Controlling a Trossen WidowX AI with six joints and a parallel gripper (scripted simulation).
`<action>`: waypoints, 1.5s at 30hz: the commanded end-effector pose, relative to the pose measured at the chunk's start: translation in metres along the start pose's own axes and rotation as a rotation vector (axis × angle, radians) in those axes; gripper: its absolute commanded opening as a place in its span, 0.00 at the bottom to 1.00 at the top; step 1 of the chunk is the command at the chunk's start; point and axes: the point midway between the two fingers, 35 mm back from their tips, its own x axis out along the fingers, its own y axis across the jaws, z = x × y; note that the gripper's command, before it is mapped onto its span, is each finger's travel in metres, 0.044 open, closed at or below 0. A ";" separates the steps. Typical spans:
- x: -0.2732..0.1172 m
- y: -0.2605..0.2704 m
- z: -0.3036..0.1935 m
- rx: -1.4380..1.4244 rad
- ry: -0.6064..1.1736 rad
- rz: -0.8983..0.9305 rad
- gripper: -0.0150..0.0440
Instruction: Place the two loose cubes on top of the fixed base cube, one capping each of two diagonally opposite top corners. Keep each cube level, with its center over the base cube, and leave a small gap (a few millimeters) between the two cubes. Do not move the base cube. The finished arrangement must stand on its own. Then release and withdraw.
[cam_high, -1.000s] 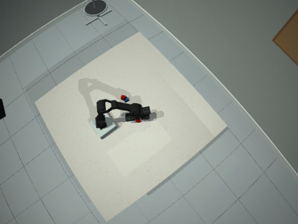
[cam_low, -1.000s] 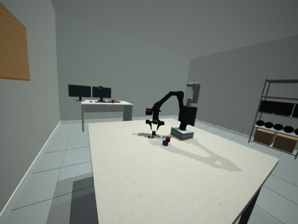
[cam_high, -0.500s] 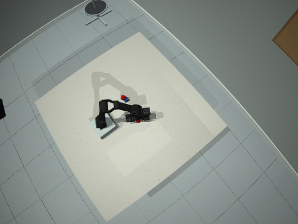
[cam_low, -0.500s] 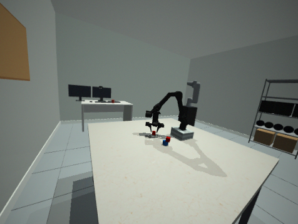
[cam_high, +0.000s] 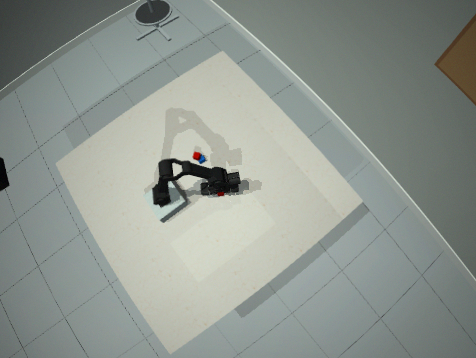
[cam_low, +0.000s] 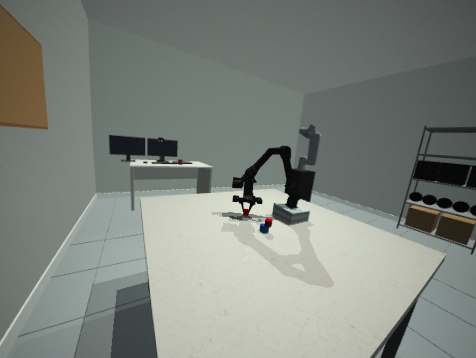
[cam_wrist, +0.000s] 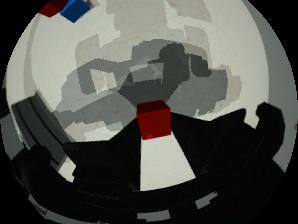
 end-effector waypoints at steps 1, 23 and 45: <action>-0.011 -0.004 0.000 0.002 0.003 -0.009 0.43; -0.080 -0.005 0.000 0.002 0.003 -0.010 0.43; -0.107 0.001 0.026 0.246 0.001 -0.011 0.43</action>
